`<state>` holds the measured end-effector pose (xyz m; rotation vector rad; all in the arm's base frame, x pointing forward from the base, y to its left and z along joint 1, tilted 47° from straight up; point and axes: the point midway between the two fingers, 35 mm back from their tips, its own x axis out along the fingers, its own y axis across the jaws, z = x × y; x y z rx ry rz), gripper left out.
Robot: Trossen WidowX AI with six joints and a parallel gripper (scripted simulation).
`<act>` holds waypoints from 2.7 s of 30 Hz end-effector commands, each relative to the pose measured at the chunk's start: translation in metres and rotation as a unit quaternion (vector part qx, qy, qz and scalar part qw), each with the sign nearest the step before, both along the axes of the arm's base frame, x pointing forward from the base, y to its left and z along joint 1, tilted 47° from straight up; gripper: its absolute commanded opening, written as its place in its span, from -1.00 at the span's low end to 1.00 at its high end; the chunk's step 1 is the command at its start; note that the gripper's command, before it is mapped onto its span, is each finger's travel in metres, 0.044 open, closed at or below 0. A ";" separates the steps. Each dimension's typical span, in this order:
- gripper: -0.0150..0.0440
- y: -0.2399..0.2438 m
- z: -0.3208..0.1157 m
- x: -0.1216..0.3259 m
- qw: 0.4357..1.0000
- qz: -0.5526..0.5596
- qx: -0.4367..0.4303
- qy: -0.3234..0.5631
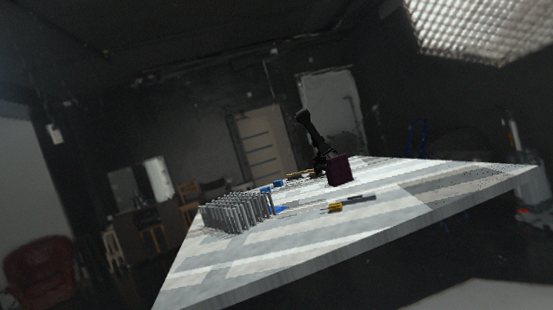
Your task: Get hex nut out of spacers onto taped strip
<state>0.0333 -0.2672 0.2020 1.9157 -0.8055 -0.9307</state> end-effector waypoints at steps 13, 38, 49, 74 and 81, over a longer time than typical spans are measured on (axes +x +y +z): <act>-0.49 0.032 0.025 -0.021 0.999 0.012 0.023 0.029; -0.49 0.096 0.094 -0.020 0.999 -0.026 0.008 -0.029; -0.49 0.094 0.083 -0.011 0.999 0.003 0.048 -0.024; -0.49 0.091 0.046 0.023 0.978 0.099 0.179 0.037; -0.49 0.092 0.038 0.034 0.969 0.126 0.200 0.066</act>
